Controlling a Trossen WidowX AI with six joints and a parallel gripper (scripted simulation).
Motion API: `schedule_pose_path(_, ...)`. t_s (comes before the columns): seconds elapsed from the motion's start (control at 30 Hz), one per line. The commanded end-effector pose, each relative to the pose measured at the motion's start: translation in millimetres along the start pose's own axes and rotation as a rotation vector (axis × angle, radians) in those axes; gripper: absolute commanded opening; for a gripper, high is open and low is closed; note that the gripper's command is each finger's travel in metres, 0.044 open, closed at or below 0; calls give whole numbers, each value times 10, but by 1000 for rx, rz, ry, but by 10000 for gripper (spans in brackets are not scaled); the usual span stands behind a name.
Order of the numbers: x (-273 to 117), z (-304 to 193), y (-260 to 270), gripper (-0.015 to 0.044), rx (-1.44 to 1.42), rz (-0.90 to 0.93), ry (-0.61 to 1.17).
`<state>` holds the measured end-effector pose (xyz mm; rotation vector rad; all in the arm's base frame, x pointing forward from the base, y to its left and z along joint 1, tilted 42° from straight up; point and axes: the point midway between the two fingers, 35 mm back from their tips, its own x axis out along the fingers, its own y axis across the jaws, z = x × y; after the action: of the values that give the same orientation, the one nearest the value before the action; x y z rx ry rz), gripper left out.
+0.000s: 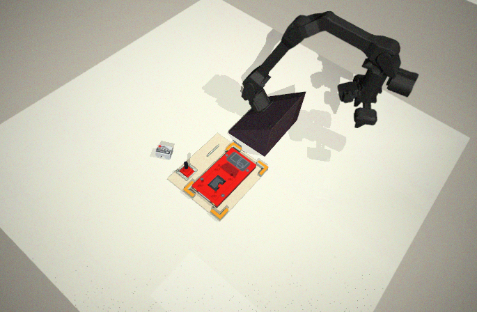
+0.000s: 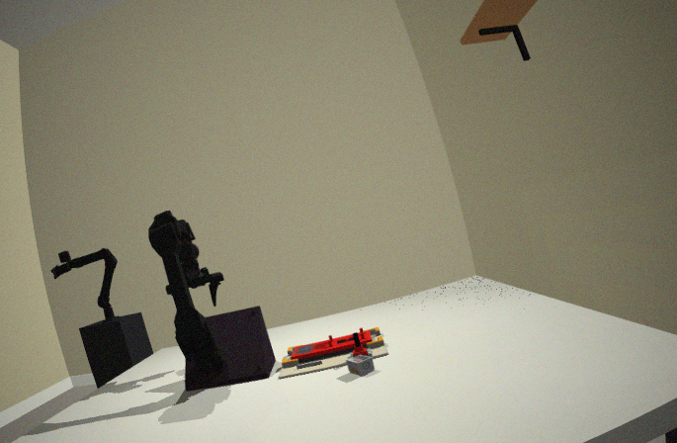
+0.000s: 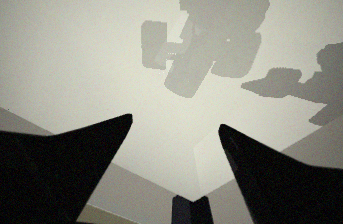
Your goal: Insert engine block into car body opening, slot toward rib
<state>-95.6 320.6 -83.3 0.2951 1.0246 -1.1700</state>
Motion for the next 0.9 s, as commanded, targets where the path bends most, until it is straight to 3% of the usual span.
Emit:
schedule_pose_path(0.0, -305, 315, 533, 440, -5, 3, 68)
schedule_pose_path(0.47, -683, 1969, 1937, 440, -30, 82, 185)
schedule_pose_path(0.87, -483, 3834, 2359, 440, -19, 124, 121)
